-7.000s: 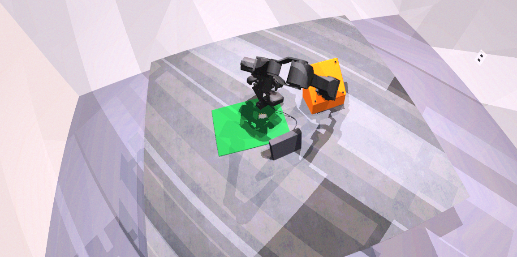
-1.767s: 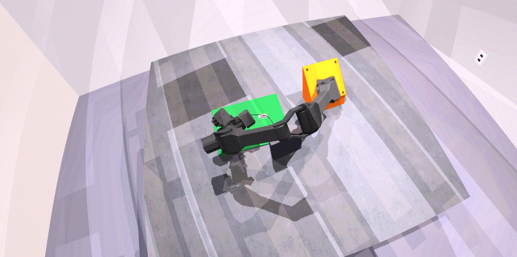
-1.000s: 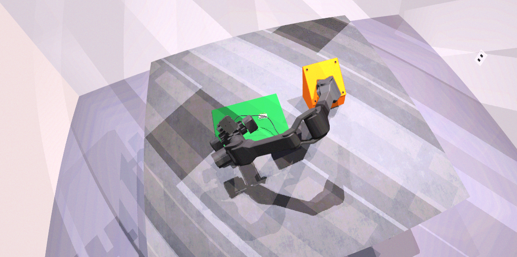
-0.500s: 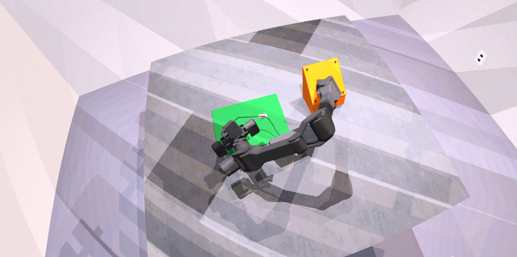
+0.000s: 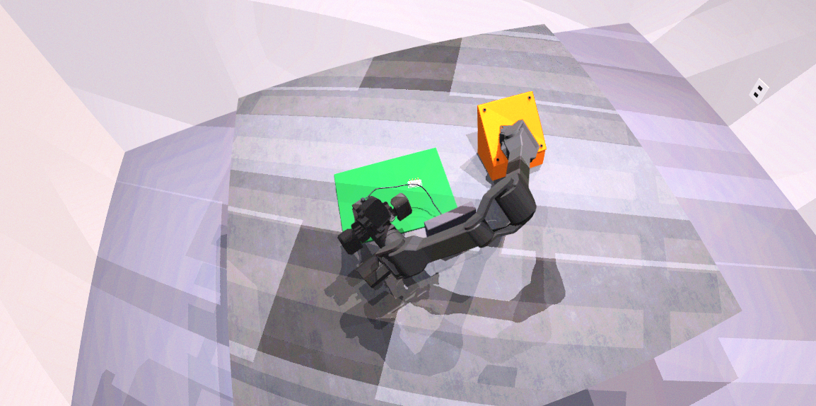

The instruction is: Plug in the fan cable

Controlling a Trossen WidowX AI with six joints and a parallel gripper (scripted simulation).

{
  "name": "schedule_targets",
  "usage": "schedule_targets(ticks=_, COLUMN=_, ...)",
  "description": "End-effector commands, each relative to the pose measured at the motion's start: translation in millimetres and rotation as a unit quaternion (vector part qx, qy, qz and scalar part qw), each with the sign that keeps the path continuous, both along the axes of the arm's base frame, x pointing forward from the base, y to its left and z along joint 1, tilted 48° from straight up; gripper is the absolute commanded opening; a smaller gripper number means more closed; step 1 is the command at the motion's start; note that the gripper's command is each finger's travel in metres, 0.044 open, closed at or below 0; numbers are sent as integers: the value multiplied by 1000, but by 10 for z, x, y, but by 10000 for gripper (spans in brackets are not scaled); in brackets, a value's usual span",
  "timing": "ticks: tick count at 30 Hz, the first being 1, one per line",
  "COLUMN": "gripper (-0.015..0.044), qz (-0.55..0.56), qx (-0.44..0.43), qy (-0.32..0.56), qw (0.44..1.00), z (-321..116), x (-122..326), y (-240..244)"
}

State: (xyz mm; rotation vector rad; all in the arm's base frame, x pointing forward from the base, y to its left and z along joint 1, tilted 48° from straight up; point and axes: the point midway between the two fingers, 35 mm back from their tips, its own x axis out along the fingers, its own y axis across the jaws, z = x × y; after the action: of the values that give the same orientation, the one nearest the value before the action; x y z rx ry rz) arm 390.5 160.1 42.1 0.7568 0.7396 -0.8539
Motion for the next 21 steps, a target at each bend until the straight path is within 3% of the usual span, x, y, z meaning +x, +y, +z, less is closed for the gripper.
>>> schedule_targets(ticks=1, gripper=0, qz=0, qx=1, qy=3, qw=1000, z=17, x=11, y=-42)
schedule_targets(ticks=21, gripper=0, qz=-4, qx=1, qy=0, qw=1000, z=54, x=28, y=-89)
